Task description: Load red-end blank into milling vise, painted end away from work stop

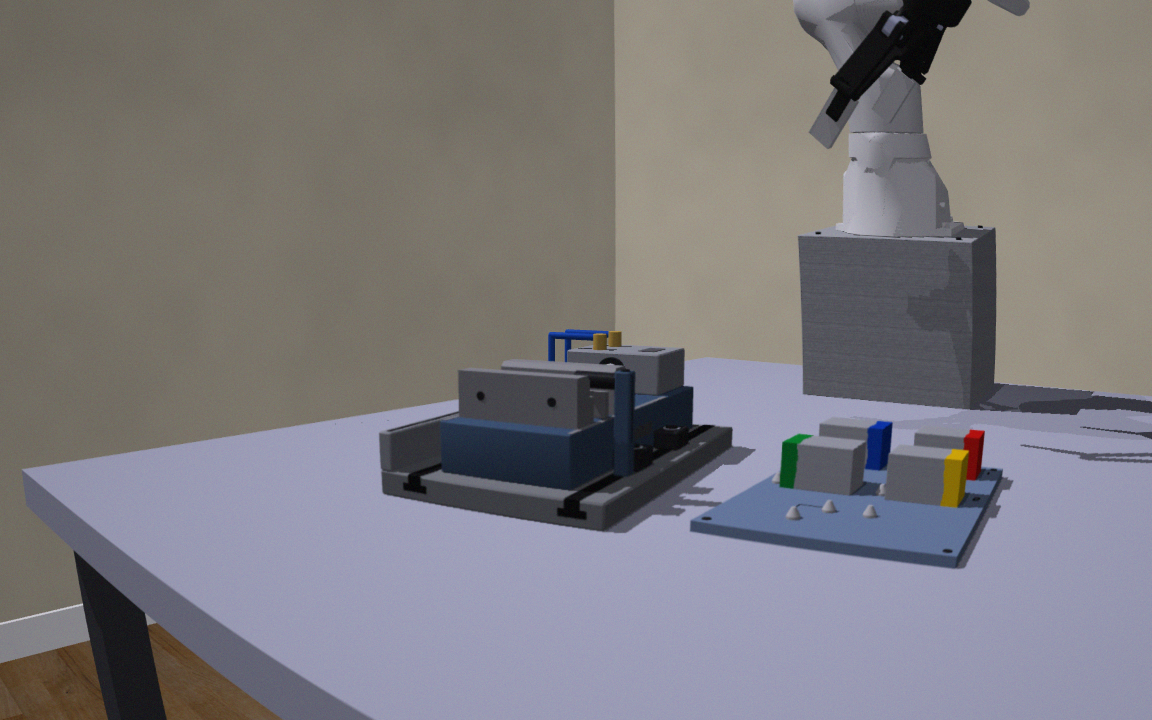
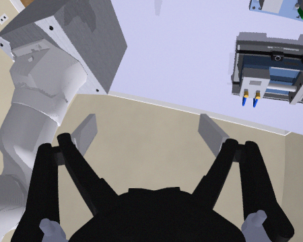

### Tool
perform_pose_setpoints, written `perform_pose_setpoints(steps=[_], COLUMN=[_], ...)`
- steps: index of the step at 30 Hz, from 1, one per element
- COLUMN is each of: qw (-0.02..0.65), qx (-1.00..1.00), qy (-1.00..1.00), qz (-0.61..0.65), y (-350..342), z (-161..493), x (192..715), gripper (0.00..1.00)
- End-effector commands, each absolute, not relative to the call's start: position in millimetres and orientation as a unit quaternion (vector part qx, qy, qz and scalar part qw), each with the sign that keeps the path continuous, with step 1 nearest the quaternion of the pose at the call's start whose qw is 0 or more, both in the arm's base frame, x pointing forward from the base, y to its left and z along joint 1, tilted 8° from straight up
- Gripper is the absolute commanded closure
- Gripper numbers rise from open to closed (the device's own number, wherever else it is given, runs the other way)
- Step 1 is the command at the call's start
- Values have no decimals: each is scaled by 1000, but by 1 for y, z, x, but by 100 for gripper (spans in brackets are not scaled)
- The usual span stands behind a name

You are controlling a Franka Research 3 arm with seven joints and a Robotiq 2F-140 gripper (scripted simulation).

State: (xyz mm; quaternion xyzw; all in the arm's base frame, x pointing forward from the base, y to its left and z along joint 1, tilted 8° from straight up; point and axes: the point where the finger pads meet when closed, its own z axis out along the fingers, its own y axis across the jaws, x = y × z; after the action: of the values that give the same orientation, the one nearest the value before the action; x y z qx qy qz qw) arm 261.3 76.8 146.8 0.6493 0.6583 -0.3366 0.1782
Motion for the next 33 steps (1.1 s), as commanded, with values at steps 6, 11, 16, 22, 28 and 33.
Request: perform_pose_setpoints(steps=[6, 11, 16, 22, 28, 33], qw=[194, 216, 216, 220, 222, 222], qx=[627, 589, 589, 573, 497, 497], qy=[678, 711, 711, 722, 775, 775], qz=[-330, -318, -318, -319, -320, -320], y=[91, 113, 113, 115, 127, 127], z=[148, 148, 148, 149, 150, 150], x=[253, 241, 241, 248, 276, 276], gripper=[0, 0, 0, 0, 0, 0])
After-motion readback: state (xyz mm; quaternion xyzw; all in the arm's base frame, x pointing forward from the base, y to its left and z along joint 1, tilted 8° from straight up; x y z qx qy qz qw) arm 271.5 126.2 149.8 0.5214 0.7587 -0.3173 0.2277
